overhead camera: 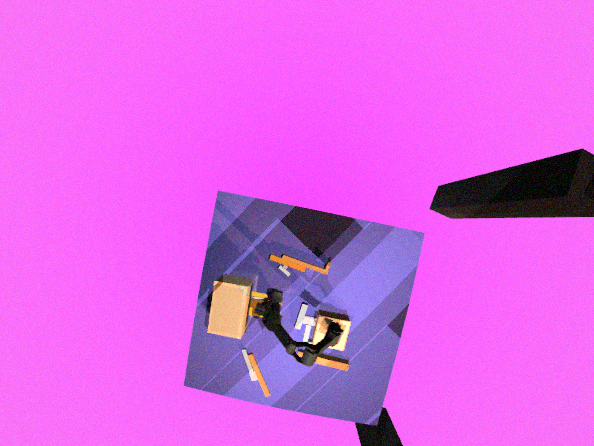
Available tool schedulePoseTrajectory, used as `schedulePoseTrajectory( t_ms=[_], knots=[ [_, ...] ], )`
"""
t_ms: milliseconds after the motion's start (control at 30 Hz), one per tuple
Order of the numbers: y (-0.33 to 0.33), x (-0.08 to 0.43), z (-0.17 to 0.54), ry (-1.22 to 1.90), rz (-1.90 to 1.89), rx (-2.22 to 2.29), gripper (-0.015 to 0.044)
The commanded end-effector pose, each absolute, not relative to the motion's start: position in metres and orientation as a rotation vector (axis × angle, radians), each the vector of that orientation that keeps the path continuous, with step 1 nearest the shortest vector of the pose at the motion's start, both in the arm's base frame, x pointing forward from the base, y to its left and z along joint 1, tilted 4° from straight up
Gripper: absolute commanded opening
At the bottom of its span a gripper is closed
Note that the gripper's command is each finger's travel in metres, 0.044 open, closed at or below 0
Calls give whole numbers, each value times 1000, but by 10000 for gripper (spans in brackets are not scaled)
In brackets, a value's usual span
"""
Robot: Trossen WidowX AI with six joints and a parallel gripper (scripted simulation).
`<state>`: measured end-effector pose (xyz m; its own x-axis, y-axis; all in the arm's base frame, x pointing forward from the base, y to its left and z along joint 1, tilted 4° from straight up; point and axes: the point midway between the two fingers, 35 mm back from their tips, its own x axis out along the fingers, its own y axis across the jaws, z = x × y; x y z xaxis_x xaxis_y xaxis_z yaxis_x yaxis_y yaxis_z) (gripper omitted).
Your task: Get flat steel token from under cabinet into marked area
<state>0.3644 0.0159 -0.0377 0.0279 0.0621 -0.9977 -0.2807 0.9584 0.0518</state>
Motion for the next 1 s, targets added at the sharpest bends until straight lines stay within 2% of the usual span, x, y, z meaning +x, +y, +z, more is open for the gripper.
schedulePoseTrajectory(
  t_ms=[0,967],
  knots=[
    [14,358,-39,1526,270,-179,0],
    [5,329,-41,1528,270,-179,0]
  ],
)
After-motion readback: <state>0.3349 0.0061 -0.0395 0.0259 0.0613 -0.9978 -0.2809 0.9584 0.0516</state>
